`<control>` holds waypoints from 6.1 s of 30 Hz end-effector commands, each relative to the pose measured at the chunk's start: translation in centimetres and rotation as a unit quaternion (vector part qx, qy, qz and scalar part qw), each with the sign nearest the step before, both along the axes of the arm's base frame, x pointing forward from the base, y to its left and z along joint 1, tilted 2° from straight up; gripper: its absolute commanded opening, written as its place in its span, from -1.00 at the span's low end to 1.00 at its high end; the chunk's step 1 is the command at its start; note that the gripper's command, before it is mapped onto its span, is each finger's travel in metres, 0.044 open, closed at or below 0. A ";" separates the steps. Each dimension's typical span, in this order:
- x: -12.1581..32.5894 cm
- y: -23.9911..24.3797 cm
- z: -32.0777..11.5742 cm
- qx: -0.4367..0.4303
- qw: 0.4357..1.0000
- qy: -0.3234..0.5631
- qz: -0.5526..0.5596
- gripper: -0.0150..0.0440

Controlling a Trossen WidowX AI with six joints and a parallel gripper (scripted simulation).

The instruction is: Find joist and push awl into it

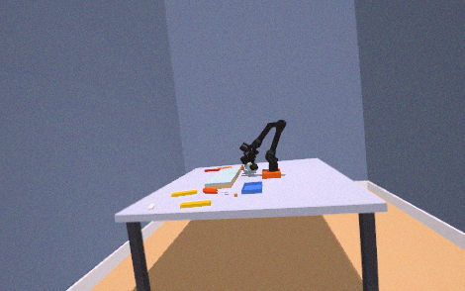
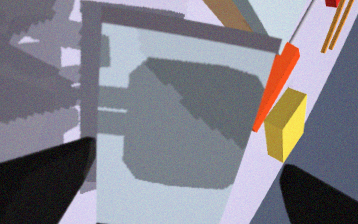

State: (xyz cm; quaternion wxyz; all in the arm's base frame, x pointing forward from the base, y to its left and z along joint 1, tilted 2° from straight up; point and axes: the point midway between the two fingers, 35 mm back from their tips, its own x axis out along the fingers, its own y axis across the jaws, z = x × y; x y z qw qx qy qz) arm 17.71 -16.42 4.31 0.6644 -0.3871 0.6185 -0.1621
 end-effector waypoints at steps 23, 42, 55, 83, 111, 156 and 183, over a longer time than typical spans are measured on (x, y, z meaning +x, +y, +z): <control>-0.4 3.0 6.8 0.005 1.000 -0.001 0.002 1.00; 0.5 1.1 5.8 0.091 0.950 0.232 0.187 1.00; 1.5 -4.6 2.6 0.257 0.703 0.323 0.580 1.00; 1.4 -5.4 1.9 0.247 0.643 0.310 0.656 1.00; 1.4 -5.3 -2.6 0.247 0.643 0.310 0.656 1.00; 1.5 -5.5 2.1 0.247 0.643 0.310 0.656 -0.49; 1.3 -5.2 3.0 0.217 0.654 0.327 0.647 -0.49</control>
